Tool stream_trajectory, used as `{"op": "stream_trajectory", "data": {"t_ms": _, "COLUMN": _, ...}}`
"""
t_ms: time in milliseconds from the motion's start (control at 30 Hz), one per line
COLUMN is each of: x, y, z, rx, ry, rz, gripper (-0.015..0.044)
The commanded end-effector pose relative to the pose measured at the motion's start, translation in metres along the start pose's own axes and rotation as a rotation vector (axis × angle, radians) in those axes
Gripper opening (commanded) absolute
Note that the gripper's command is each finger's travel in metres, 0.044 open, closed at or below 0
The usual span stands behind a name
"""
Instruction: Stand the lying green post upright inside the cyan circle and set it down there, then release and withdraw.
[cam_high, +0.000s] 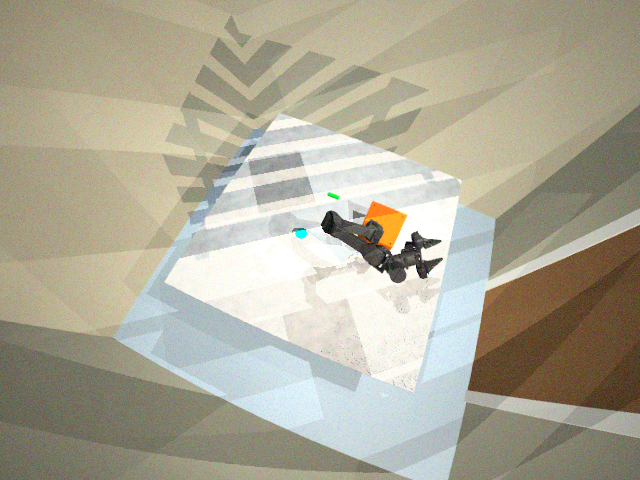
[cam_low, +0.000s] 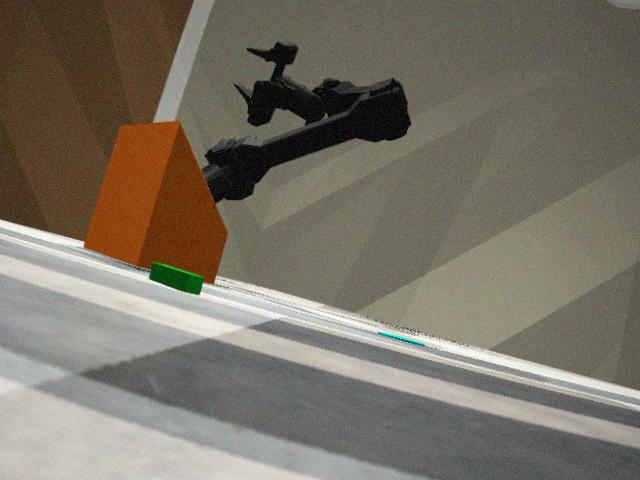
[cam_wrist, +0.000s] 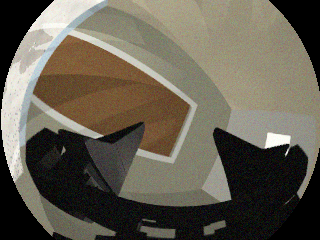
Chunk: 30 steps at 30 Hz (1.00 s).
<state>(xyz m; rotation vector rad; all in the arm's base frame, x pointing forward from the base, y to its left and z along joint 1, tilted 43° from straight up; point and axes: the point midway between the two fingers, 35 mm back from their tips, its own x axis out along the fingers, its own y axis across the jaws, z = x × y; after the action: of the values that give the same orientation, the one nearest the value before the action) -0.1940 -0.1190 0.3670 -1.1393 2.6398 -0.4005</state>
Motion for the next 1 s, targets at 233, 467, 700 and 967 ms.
{"op": "stream_trajectory", "data": {"t_ms": 233, "x": 0.038, "y": -0.017, "z": 0.026, "rx": 0.230, "ry": -0.193, "rz": -0.119, "gripper": 0.0233}}
{"op": "stream_trajectory", "data": {"t_ms": 467, "x": 0.073, "y": -0.048, "z": 0.063, "rx": 0.444, "ry": -0.439, "rz": -0.198, "gripper": 0.0233}}
{"op": "stream_trajectory", "data": {"t_ms": 700, "x": 0.097, "y": -0.088, "z": 0.110, "rx": 0.612, "ry": -0.712, "rz": -0.218, "gripper": 0.0233}}
{"op": "stream_trajectory", "data": {"t_ms": 967, "x": 0.105, "y": -0.142, "z": 0.173, "rx": 0.738, "ry": -1.037, "rz": -0.165, "gripper": 0.0233}}
